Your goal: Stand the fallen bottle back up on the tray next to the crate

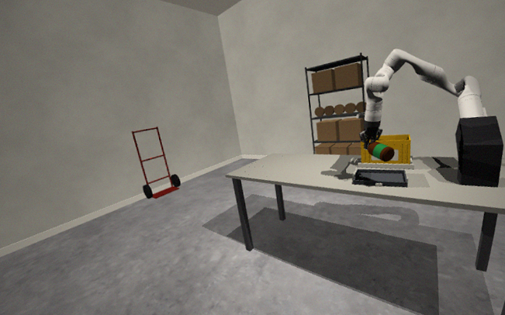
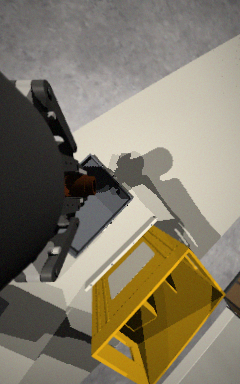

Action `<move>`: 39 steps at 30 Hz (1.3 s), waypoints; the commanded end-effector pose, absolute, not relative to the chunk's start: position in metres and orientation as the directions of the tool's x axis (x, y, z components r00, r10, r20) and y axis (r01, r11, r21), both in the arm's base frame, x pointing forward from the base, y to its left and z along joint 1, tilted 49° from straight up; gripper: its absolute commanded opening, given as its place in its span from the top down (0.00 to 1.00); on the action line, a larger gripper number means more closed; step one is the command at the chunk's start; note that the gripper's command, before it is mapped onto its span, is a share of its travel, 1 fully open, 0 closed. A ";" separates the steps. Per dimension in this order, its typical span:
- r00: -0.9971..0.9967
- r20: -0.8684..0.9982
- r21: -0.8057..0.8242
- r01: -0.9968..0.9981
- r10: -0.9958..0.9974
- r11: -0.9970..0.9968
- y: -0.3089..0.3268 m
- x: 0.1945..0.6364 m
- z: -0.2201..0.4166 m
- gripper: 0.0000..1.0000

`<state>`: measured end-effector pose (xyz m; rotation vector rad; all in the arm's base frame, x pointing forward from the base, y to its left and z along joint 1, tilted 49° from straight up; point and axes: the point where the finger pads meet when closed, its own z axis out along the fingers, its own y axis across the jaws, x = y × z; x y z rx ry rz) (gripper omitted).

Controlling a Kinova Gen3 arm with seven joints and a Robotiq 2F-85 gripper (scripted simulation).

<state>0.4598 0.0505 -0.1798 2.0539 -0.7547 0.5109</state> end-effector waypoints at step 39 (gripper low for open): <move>0.717 0.669 0.589 -0.673 -0.198 -0.448 0.054 0.459 -0.180 1.00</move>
